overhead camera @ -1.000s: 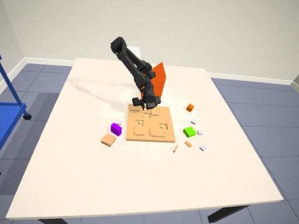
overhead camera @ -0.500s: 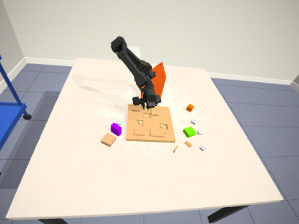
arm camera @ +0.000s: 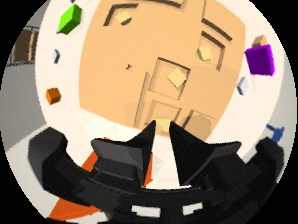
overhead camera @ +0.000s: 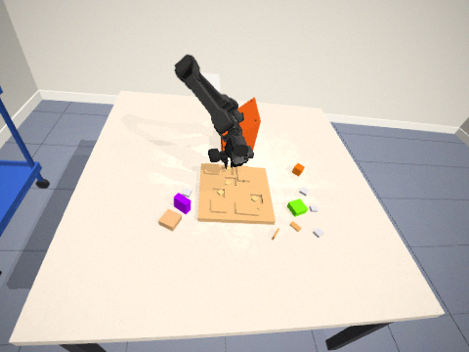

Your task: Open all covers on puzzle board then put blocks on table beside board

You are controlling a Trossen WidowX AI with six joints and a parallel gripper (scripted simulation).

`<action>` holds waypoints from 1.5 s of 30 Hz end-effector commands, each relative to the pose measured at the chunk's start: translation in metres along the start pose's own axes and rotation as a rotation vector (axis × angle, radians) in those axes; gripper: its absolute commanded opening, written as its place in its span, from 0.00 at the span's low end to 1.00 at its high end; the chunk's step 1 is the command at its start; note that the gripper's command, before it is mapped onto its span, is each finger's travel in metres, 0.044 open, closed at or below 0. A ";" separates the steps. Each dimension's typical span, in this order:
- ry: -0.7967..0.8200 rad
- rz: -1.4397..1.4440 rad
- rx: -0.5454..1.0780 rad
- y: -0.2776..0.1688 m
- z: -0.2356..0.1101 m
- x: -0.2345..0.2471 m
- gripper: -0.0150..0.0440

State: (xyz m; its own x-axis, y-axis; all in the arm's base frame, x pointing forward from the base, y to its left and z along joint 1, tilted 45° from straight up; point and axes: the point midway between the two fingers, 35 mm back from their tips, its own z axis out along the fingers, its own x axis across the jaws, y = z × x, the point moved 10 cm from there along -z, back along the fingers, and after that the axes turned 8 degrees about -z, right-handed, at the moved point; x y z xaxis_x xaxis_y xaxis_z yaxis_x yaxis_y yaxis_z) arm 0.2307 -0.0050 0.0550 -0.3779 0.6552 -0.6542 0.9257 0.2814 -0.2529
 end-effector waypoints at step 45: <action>0.010 0.005 -0.015 0.030 -0.077 0.016 0.39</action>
State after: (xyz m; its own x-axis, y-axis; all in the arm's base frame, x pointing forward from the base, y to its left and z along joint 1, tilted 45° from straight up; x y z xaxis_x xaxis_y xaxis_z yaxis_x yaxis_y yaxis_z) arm 0.2447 0.0607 0.0949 -0.3762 0.6590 -0.6513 0.9262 0.2882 -0.2432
